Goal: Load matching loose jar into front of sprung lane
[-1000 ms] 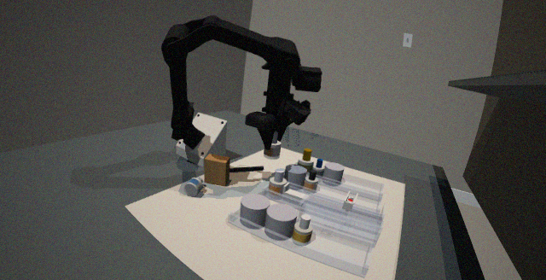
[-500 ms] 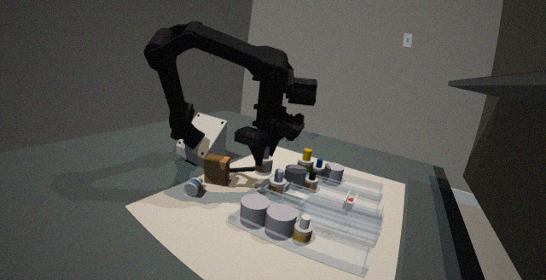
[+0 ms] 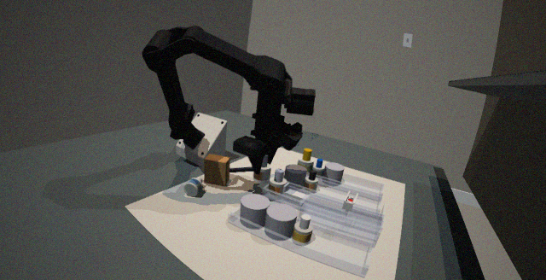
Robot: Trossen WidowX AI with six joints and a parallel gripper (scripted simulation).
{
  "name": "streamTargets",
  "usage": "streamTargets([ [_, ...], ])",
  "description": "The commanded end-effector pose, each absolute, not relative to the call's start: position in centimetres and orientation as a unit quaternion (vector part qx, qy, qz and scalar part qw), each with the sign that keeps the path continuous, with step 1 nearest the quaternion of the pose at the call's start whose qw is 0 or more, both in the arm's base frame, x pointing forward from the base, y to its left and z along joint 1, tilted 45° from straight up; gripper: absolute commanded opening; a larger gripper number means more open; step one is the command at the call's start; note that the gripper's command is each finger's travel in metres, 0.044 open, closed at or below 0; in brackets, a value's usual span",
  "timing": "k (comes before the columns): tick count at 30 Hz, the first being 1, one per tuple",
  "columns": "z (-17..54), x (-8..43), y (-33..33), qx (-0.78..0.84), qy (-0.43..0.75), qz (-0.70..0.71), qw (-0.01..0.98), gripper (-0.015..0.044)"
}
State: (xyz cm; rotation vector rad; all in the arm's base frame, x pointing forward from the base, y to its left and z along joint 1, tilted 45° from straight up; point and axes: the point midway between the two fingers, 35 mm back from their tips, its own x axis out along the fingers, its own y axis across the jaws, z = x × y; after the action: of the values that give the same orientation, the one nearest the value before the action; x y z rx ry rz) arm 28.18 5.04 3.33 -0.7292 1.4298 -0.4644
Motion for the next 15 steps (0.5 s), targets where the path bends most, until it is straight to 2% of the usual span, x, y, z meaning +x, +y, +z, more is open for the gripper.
streamTargets([
  [1, 3.25, 28.38, 4.95, -0.326, 0.634, -0.206, 0.67, 0.0],
  [15, 3.23, 29.02, 5.06, -0.326, 0.634, -0.206, 0.67, 0.0],
])
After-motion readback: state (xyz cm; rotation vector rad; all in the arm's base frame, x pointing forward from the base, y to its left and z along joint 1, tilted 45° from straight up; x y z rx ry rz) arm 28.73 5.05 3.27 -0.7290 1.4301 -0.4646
